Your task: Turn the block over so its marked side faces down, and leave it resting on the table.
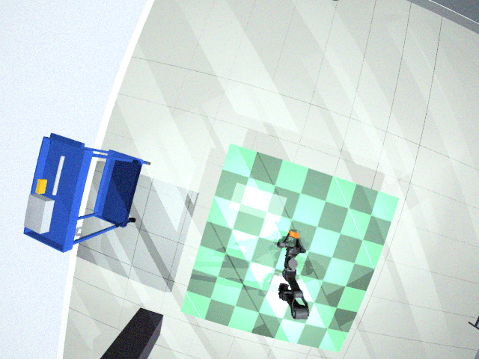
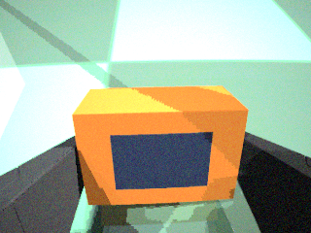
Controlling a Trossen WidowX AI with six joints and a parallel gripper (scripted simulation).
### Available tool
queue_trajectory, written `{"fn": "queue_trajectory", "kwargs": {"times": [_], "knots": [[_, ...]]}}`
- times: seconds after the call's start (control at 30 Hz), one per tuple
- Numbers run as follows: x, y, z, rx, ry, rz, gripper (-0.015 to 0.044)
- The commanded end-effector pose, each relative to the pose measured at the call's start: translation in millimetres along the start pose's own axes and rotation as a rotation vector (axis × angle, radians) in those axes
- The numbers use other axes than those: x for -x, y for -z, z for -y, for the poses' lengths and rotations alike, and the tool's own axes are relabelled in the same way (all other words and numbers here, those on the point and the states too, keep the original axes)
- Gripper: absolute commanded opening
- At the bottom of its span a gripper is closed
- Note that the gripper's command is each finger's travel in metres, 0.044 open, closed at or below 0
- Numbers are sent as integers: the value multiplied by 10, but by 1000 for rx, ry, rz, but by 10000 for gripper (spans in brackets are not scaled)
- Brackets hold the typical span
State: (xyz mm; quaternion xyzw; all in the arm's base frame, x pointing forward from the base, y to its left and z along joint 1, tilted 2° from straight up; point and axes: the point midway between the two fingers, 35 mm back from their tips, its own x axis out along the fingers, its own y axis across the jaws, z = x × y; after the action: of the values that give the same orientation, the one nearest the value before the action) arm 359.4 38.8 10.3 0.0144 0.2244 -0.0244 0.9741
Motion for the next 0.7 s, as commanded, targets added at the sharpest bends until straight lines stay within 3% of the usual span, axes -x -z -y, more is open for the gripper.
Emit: {"fn": "queue_trajectory", "kwargs": {"times": [0.0, 0.43, 0.67], "knots": [[34, -17, 8, 3, 4, 35, 0], [35, -19, 8, 3, 4, 37, 0], [35, -19, 8, 3, 4, 37, 184]]}}
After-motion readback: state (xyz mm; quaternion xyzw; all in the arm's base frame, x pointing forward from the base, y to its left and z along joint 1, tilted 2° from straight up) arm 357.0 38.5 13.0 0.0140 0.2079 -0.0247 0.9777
